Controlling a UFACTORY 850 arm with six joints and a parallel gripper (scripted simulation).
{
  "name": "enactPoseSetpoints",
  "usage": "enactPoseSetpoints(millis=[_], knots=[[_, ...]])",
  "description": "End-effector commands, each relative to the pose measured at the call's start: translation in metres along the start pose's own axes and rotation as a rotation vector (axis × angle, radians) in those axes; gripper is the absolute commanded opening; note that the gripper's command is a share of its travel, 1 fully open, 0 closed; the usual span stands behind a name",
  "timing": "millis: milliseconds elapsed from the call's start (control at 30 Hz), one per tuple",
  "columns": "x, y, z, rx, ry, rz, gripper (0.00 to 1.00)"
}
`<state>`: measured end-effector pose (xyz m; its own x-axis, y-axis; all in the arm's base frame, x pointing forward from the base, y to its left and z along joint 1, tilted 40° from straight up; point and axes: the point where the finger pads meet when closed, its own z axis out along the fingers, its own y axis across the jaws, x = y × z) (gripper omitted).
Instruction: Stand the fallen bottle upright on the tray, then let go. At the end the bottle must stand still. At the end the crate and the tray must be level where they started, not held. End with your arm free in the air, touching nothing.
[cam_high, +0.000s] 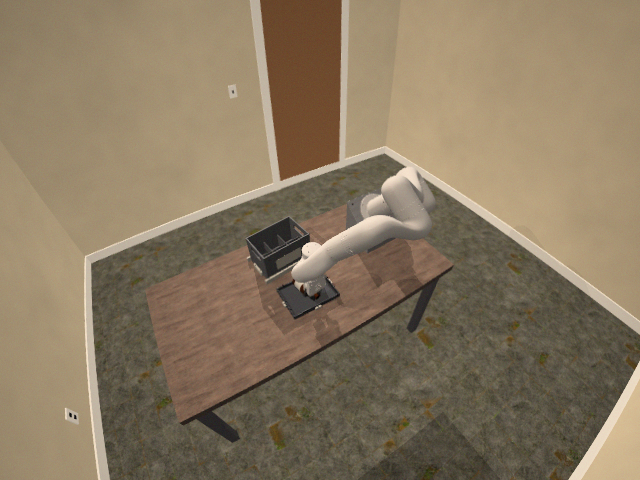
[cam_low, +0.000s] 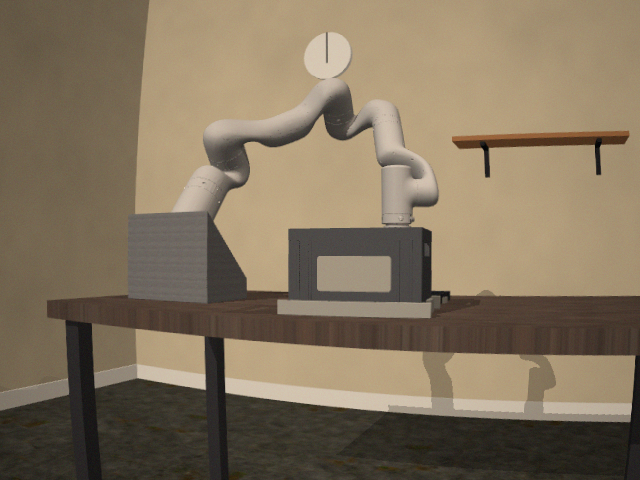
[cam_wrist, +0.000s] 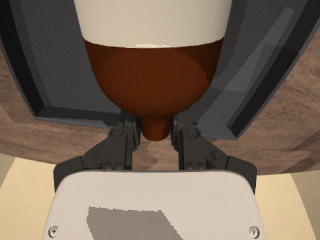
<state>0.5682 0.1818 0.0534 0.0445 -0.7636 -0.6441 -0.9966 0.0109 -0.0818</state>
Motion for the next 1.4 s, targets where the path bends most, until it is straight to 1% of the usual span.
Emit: enactPoseSetpoints(millis=[0, 867, 1367], knots=[[0.0, -0.001, -0.001, 0.002, 0.0, 0.0, 0.0], [0.0, -0.001, -0.01, 0.002, 0.0, 0.0, 0.0], [0.0, -0.001, -0.025, 0.002, 0.0, 0.0, 0.0]])
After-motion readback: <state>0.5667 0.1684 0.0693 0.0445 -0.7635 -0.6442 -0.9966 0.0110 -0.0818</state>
